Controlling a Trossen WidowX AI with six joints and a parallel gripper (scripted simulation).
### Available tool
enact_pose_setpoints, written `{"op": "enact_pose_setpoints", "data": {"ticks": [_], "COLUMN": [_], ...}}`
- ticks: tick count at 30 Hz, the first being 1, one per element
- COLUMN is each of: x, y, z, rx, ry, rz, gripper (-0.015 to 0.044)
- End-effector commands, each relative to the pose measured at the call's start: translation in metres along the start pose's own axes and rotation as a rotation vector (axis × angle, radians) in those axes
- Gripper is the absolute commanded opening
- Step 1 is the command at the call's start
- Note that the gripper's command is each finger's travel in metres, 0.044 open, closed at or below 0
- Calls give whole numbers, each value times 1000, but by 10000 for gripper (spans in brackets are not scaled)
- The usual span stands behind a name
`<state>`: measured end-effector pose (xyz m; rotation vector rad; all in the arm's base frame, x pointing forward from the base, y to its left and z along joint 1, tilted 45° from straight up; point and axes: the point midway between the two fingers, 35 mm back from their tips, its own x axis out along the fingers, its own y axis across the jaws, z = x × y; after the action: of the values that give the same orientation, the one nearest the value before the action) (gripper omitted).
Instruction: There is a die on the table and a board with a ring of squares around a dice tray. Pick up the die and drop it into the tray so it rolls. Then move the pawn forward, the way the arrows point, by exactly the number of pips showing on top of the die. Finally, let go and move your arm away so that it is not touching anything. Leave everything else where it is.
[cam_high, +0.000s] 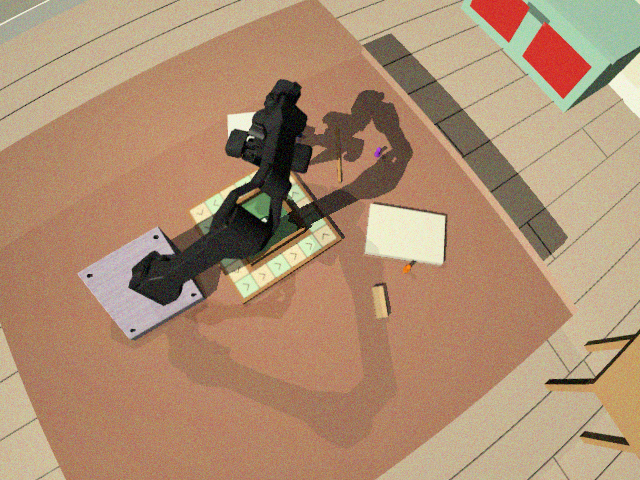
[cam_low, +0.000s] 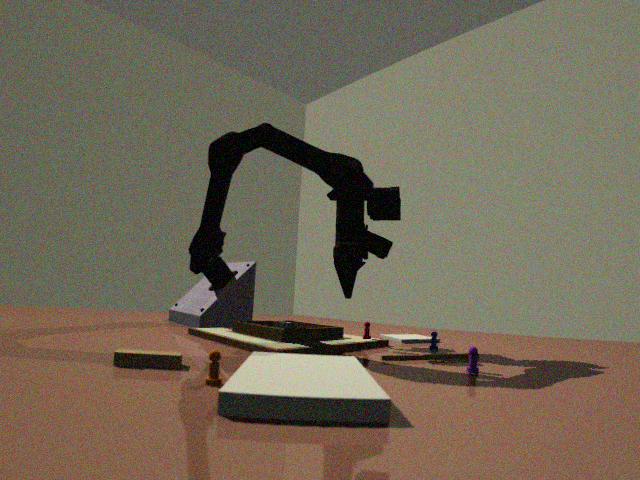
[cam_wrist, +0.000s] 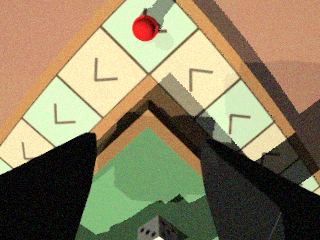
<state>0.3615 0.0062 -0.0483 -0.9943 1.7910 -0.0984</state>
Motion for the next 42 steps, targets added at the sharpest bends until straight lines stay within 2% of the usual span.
{"op": "enact_pose_setpoints", "data": {"ticks": [1, 13, 42], "x": [15, 15, 64], "y": [9, 7, 5], "z": [40, 41, 41], "rx": [316, 316, 316], "ry": [6, 6, 7], "rz": [-33, -33, -34], "gripper": [200, 200, 200]}}
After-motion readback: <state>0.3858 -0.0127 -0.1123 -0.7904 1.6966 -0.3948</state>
